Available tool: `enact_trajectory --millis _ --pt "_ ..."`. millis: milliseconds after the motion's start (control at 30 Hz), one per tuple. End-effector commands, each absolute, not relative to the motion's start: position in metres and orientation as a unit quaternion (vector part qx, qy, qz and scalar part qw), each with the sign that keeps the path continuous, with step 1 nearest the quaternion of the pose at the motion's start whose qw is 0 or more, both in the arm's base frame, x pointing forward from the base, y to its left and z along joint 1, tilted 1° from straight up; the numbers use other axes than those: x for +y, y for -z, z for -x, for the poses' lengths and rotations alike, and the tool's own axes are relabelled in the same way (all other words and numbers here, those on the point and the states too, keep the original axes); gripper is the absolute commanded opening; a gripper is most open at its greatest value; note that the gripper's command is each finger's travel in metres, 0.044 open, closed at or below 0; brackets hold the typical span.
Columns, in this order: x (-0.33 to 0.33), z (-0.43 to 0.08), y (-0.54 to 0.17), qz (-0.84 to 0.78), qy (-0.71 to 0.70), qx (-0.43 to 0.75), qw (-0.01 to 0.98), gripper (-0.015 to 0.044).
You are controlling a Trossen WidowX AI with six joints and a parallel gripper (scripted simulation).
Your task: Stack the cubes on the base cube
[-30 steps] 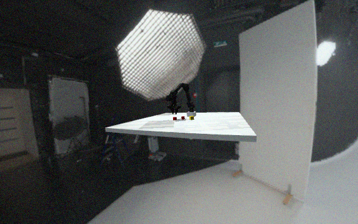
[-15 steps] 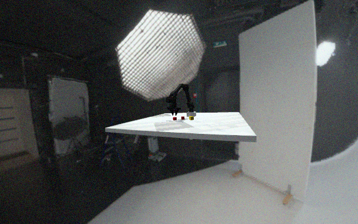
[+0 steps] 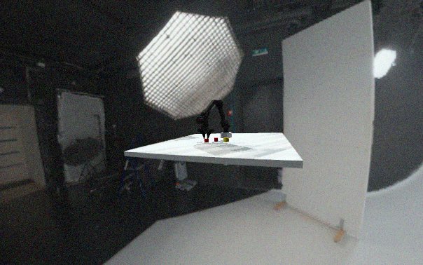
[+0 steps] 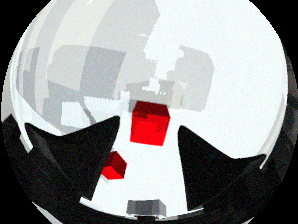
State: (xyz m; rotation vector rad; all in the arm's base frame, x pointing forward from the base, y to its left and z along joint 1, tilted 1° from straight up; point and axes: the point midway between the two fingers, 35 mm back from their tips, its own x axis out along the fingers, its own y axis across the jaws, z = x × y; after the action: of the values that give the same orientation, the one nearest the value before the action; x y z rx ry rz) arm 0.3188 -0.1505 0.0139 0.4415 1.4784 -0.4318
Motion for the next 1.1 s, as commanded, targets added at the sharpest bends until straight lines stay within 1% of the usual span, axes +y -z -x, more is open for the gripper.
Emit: enact_trajectory --millis 0,300,500,667,1067 --pt "-0.148 -0.315 0.000 -0.202 0.192 0.670 0.688 0.0265" --pt "-0.148 -0.315 0.003 -0.202 0.192 0.670 0.688 0.0265" --pt "-0.148 -0.315 0.003 -0.202 0.192 0.670 0.688 0.0108" --pt "-0.148 -0.315 0.001 -0.202 0.192 0.670 0.688 0.0105" --pt "-0.150 -0.318 -0.035 -0.202 0.192 0.670 0.688 0.0105"
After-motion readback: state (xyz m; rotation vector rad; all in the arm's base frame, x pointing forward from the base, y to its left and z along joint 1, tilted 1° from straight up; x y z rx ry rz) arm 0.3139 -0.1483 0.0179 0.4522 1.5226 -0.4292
